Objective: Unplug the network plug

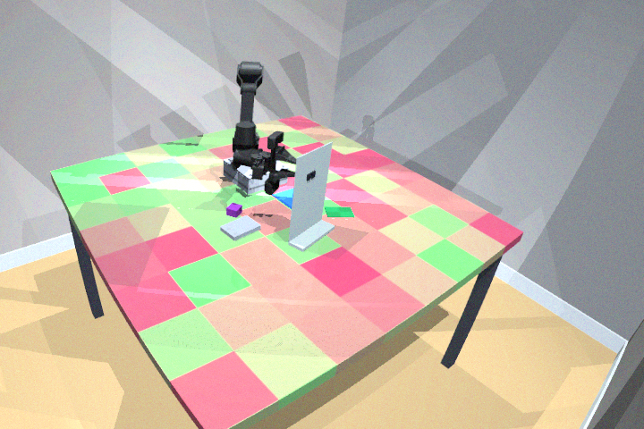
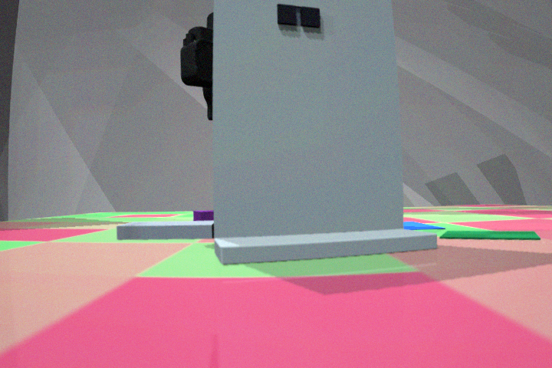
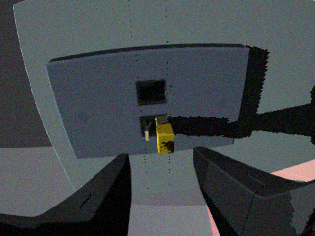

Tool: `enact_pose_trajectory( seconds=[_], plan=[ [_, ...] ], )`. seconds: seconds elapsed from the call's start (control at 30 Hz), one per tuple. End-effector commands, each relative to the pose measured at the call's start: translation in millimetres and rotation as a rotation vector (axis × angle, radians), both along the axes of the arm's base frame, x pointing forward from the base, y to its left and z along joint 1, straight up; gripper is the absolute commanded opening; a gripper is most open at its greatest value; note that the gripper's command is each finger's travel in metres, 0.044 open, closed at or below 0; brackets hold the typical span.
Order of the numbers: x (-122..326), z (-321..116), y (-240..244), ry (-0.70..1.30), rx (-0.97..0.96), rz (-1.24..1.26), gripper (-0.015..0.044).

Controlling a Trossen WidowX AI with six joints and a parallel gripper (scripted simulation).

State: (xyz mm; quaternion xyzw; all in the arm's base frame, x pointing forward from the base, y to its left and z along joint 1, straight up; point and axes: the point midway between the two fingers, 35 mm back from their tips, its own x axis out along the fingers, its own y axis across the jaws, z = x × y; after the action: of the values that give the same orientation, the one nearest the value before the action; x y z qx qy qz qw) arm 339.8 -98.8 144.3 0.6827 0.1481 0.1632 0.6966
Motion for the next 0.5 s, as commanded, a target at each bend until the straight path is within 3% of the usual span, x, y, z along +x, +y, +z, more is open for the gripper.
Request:
enact_pose_trajectory(
  seconds=[0.0,0.4,0.47],
  plan=[
    [7.6,-1.4,1.2,0.003,0.001,-0.002,0.0156],
    [23.5,-0.9,5.4,0.002,0.001,-0.003,0.0156],
    [23.5,-0.9,5.4,0.002,0.001,-0.003,0.0104]
  ],
)
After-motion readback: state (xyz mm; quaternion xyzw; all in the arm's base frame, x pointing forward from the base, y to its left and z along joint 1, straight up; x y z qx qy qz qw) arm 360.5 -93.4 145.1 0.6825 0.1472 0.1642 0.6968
